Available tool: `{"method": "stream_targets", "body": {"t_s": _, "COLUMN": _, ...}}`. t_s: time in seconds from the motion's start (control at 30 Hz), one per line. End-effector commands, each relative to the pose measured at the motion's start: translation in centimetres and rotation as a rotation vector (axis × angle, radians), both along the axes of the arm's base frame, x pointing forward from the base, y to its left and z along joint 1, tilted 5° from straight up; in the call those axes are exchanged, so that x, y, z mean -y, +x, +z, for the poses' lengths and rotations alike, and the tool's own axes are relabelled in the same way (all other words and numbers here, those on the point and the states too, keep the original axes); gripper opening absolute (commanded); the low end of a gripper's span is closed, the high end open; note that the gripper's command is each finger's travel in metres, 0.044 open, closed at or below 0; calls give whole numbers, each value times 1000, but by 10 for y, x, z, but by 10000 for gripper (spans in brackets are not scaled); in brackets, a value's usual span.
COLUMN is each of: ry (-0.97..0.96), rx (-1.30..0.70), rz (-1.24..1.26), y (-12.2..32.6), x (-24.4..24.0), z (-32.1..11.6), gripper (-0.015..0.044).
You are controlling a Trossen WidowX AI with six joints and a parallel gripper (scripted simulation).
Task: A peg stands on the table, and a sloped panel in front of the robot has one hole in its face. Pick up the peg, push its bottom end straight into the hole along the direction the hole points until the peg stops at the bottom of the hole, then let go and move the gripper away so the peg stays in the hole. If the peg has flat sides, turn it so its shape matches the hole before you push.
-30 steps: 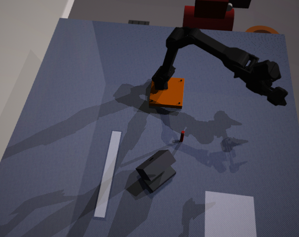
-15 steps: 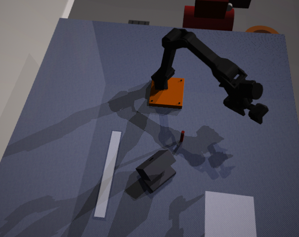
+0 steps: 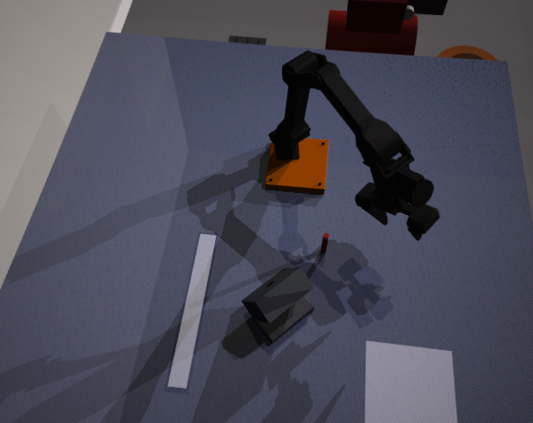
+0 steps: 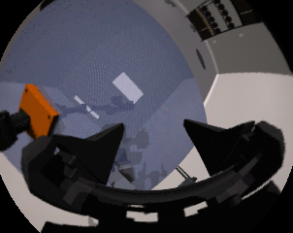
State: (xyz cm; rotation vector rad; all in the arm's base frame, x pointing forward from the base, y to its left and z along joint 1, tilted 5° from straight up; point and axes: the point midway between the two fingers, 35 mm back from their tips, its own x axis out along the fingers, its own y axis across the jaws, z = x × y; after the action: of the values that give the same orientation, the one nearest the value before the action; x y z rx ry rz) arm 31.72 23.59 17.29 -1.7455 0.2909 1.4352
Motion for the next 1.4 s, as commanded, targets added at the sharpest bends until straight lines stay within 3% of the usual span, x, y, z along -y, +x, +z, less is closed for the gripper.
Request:
{"method": "stream_targets", "body": {"t_s": 0.0, "ry": -65, "rx": -7, "rz": 22, "y": 1, "x": 22, "z": -7, "gripper": 440}}
{"method": "stream_targets", "body": {"t_s": 0.77, "ry": -399, "rx": -183, "rz": 243, "y": -18, "x": 151, "z": -42, "gripper": 440}}
{"method": "stream_targets", "body": {"t_s": 1.37, "ry": -405, "rx": -190, "rz": 250, "y": -16, "x": 154, "z": -63, "gripper": 440}}
